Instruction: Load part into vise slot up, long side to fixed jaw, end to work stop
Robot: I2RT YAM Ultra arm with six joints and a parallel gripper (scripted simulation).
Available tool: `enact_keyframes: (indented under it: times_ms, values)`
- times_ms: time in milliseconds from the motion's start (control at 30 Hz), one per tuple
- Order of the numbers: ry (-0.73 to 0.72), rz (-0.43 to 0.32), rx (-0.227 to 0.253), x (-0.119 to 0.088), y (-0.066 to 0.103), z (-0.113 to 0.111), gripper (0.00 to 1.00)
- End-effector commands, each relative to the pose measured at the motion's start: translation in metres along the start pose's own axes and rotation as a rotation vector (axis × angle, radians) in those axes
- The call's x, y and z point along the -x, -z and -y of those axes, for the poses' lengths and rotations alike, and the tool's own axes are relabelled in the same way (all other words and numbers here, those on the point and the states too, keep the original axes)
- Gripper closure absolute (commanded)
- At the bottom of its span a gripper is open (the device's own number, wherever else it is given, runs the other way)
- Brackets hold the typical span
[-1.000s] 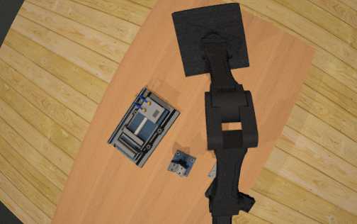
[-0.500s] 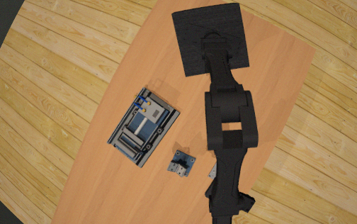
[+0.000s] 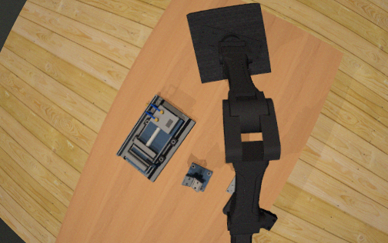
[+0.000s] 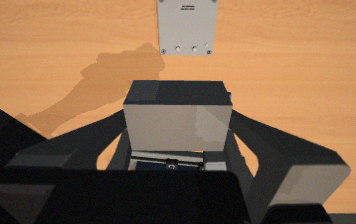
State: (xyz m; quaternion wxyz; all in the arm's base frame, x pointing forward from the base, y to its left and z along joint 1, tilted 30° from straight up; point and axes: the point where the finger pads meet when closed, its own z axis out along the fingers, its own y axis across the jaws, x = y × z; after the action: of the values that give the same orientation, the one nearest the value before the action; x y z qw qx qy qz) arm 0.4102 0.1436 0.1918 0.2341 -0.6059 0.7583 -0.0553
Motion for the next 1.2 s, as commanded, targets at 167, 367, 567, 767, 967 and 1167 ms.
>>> enact_keyframes:
  times_ms: [167, 367, 567, 767, 967, 1167]
  values:
    - [0.000, 0.045, -0.061, 0.006, 0.031, 0.014, 1.00]
    - [0.001, 0.045, -0.061, 0.006, 0.031, 0.014, 1.00]
    - [0.002, 0.044, -0.061, 0.003, 0.030, 0.016, 1.00]
    - [0.005, 0.043, -0.062, -0.001, 0.030, 0.018, 1.00]
    - [0.011, 0.043, -0.065, -0.008, 0.029, 0.023, 1.00]
    - [0.019, 0.042, -0.070, -0.020, 0.028, 0.030, 1.00]
